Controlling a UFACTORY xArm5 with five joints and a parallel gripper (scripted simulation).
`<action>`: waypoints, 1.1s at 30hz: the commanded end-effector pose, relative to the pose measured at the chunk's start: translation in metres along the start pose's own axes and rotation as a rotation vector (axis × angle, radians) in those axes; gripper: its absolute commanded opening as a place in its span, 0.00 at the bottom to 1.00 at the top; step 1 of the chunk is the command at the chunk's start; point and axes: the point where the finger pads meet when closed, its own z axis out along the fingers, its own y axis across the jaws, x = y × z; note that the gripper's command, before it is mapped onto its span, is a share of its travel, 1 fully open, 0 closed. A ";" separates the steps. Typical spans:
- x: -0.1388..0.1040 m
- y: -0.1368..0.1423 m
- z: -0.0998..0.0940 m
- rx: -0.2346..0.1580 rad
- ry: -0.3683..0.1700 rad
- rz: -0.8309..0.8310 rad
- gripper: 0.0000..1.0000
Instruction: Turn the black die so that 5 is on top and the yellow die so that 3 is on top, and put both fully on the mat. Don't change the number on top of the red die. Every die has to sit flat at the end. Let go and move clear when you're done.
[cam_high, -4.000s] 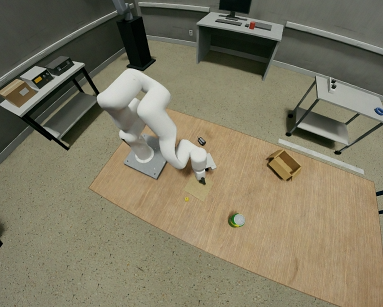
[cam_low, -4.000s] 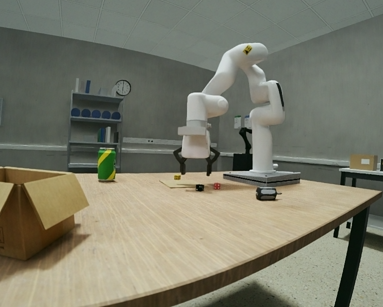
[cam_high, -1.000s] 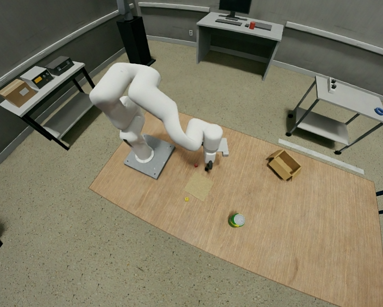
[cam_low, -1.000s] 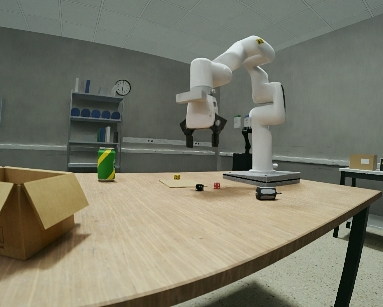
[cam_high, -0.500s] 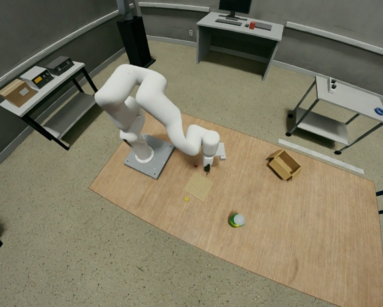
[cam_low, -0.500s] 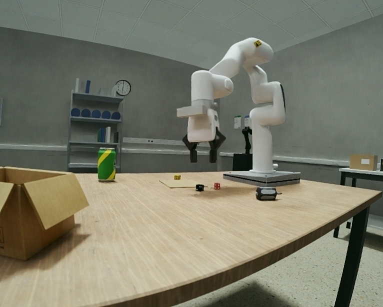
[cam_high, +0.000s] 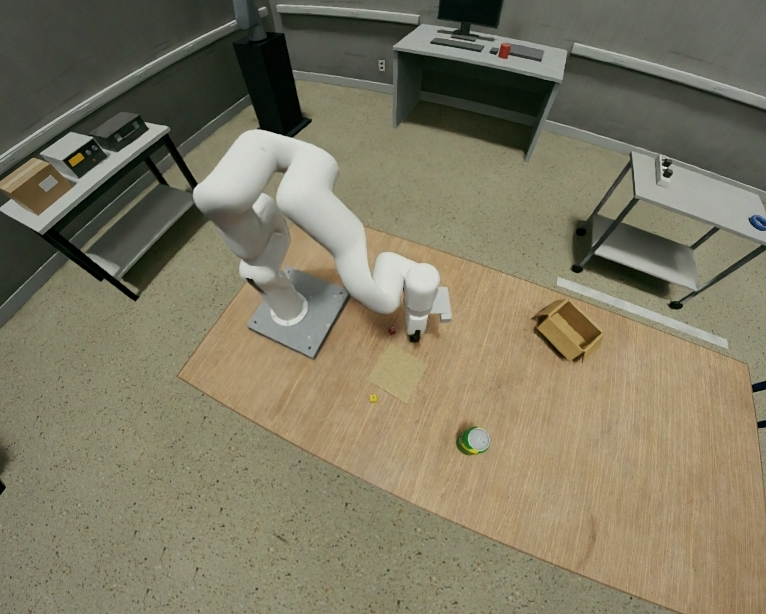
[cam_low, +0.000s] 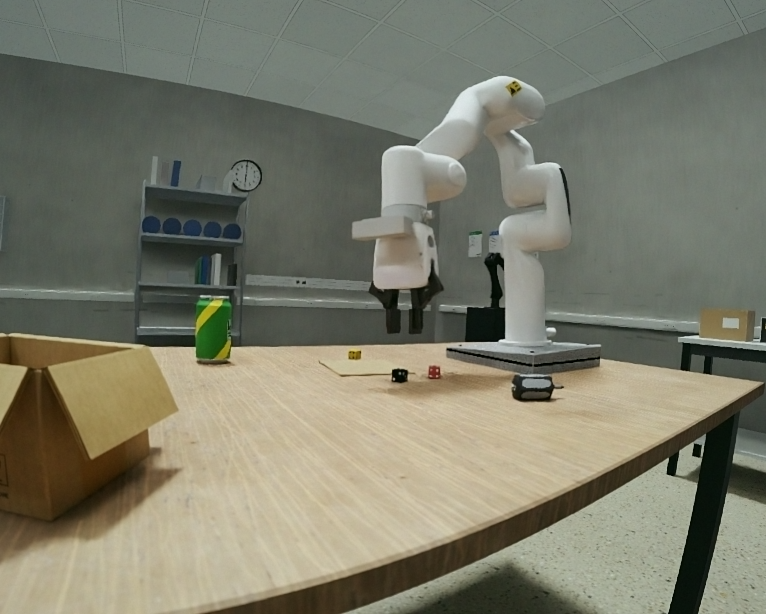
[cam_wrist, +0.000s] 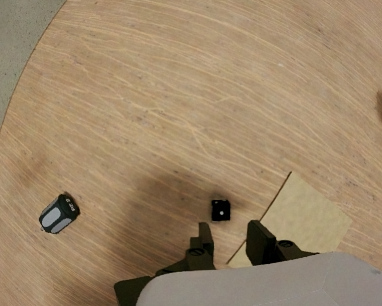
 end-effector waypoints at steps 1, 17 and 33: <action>0.001 0.000 -0.001 -0.001 0.003 0.000 0.36; 0.001 0.000 -0.001 -0.001 0.003 0.000 0.36; 0.001 0.001 0.005 -0.001 0.003 0.000 0.36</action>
